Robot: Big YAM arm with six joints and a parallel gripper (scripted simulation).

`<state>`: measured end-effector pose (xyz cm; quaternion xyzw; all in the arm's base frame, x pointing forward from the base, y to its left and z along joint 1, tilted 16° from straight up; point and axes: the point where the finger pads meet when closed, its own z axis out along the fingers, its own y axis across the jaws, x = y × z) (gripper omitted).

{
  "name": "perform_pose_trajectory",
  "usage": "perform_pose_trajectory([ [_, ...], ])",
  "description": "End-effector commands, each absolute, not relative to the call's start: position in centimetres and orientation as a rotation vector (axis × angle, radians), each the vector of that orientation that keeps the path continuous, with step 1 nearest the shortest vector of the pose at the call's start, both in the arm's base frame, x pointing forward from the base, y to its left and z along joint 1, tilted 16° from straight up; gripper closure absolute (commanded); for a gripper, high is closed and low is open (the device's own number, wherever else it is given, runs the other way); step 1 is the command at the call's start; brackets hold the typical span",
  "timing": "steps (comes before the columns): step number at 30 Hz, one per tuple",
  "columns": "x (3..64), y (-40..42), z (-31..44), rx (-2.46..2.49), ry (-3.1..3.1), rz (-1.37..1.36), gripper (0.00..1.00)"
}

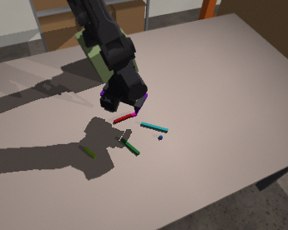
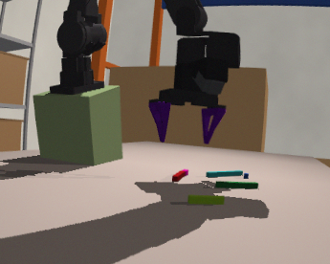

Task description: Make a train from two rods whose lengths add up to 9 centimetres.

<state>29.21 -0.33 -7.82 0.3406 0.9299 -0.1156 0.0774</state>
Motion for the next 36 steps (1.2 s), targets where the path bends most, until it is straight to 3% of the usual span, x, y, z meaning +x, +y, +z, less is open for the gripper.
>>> perform_pose_trajectory([
  [1,29.50,-0.69,-7.37,1.138,2.710,-0.316,0.00],
  [36,29.25,-1.15,-7.36,1.840,2.235,-0.223,0.00],
])
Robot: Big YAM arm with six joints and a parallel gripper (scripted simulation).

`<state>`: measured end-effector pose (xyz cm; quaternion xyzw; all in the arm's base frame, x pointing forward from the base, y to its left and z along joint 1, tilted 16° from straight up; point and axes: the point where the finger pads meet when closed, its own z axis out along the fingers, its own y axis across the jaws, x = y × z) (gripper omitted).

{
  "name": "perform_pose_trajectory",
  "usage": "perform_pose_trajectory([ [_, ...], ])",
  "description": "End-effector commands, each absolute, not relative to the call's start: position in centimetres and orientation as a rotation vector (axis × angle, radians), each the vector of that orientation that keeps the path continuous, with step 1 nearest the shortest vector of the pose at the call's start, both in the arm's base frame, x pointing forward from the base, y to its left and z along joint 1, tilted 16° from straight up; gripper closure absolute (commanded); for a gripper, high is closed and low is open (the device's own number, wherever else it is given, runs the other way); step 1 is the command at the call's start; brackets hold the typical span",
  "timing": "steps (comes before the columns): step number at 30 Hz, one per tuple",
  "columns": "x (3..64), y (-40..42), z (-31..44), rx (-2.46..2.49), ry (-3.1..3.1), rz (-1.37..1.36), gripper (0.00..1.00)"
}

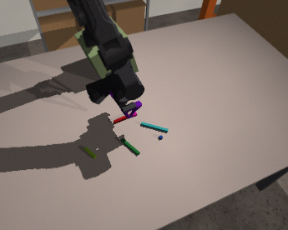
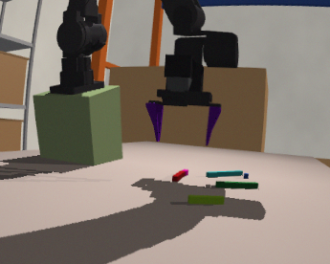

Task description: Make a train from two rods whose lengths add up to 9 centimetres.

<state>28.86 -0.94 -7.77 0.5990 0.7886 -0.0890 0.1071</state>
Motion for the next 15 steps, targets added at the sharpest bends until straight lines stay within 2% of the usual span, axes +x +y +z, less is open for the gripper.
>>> perform_pose_trajectory([
  [1,29.25,-1.15,-7.35,1.842,2.233,-0.222,0.00],
  [3,29.25,-1.15,-7.35,1.843,2.232,-0.222,0.00],
  [4,29.25,-1.15,-7.35,1.843,2.232,-0.222,0.77],
  [15,29.25,-1.15,-7.35,1.843,2.232,-0.222,0.77],
])
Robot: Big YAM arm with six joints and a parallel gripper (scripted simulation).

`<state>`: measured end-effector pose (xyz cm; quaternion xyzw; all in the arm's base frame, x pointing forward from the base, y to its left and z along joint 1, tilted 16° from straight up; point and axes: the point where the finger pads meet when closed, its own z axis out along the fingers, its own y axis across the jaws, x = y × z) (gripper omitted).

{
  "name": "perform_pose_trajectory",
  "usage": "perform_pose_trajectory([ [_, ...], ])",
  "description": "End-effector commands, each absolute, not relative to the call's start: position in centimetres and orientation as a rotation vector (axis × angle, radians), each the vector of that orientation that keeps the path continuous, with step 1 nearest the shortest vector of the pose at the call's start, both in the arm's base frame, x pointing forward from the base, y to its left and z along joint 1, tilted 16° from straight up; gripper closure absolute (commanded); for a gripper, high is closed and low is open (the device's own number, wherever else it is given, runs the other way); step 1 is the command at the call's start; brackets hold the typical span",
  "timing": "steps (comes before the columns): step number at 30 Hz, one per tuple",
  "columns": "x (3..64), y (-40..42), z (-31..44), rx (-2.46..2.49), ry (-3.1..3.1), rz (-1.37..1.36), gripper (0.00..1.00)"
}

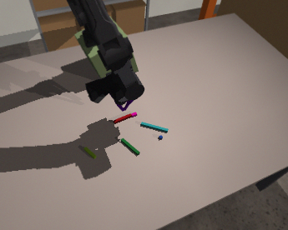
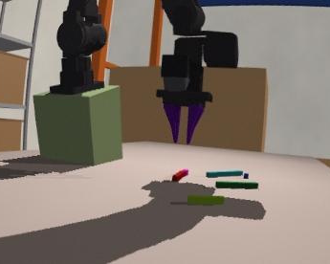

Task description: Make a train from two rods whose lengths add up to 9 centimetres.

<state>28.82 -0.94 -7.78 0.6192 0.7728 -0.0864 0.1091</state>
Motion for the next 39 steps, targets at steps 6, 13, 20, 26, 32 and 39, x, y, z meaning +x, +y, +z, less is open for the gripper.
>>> perform_pose_trajectory([
  [6,29.2,-1.2,-7.4,1.843,2.232,-0.222,0.77],
  [13,29.2,-1.2,-7.4,1.843,2.232,-0.222,0.77],
  [20,29.2,-1.2,-7.4,1.843,2.232,-0.222,0.77],
  [26,29.2,-1.2,-7.4,1.844,2.232,-0.222,0.77],
  [32,28.9,-1.3,-8.0,1.850,2.241,-0.242,0.77],
  [39,28.8,-1.5,-8.5,1.836,2.257,-0.249,0.77],
])
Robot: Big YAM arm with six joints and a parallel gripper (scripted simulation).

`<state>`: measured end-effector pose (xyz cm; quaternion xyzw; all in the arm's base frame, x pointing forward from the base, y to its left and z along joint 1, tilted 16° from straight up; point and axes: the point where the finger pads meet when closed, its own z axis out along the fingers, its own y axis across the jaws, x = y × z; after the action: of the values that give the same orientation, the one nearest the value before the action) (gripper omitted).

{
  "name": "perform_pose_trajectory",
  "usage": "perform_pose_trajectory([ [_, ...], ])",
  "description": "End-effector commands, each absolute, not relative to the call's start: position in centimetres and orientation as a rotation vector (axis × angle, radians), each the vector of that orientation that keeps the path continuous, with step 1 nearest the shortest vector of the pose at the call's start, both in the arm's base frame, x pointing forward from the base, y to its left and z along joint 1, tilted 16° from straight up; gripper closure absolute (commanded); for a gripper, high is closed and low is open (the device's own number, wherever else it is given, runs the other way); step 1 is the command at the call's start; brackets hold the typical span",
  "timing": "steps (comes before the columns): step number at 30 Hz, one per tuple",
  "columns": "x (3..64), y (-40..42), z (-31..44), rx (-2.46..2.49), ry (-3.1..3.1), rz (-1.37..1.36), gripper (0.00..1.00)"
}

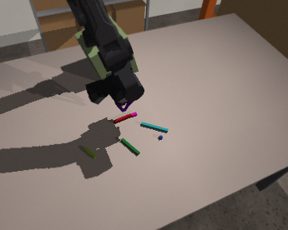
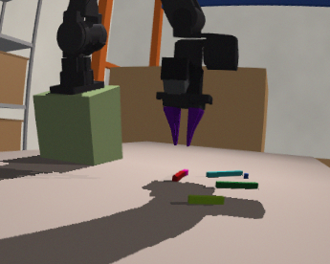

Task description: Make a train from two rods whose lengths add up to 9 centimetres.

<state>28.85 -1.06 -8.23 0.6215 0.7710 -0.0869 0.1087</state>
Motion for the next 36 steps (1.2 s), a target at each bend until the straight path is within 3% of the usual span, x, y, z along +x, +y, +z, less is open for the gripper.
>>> perform_pose_trajectory([
  [1,28.8,-1.5,-8.7,1.833,2.261,-0.252,0.77],
  [36,29.2,-2.5,-12.6,1.829,2.262,-0.250,0.77],
])
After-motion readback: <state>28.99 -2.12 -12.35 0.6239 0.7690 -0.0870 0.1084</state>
